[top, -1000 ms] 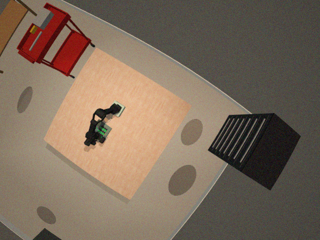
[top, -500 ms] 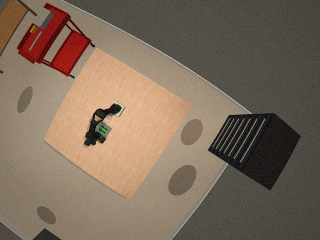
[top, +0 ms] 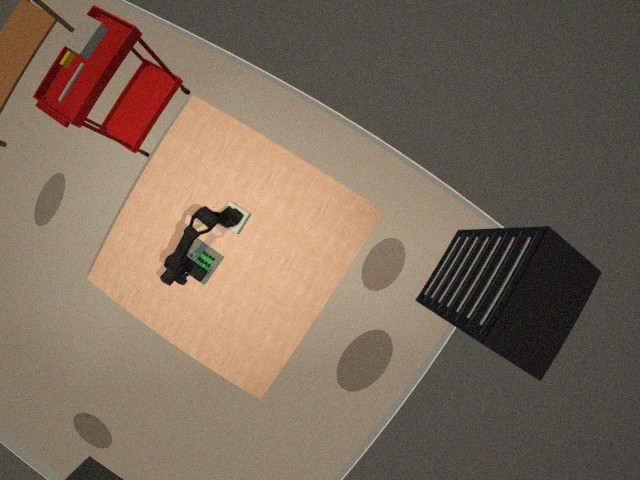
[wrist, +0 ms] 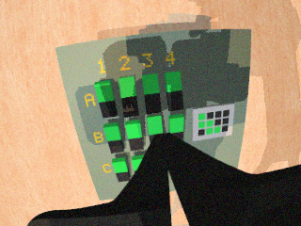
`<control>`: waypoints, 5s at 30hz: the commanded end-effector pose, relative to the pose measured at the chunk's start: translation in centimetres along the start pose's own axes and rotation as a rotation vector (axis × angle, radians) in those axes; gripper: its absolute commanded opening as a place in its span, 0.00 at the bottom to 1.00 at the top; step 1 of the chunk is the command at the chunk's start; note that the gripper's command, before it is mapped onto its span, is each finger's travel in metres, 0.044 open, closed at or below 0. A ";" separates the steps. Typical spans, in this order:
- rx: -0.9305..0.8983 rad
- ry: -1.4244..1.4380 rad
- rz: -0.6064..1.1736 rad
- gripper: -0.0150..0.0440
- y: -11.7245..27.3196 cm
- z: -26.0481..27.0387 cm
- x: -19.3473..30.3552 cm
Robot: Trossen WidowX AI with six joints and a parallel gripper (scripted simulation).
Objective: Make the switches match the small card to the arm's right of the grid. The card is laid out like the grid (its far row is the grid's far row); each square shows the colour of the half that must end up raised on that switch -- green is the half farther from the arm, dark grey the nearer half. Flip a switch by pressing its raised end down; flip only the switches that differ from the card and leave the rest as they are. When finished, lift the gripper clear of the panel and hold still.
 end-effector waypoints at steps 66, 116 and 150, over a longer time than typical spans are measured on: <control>0.006 -0.008 0.023 0.25 -6.0 -2.4 1.6; -0.001 -0.010 0.011 0.25 -1.1 3.0 6.5; 0.001 -0.010 0.027 0.25 -5.9 3.0 6.4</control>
Point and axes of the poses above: the point midway between the two fingers, 35 mm back from their tips, its own y axis back along the fingers, its own z axis across the jaws, x = y × z, the point moved 8 cm from there along y, back along the fingers, and after that the axes turned 9 degrees about -y, right-handed, at the moved point
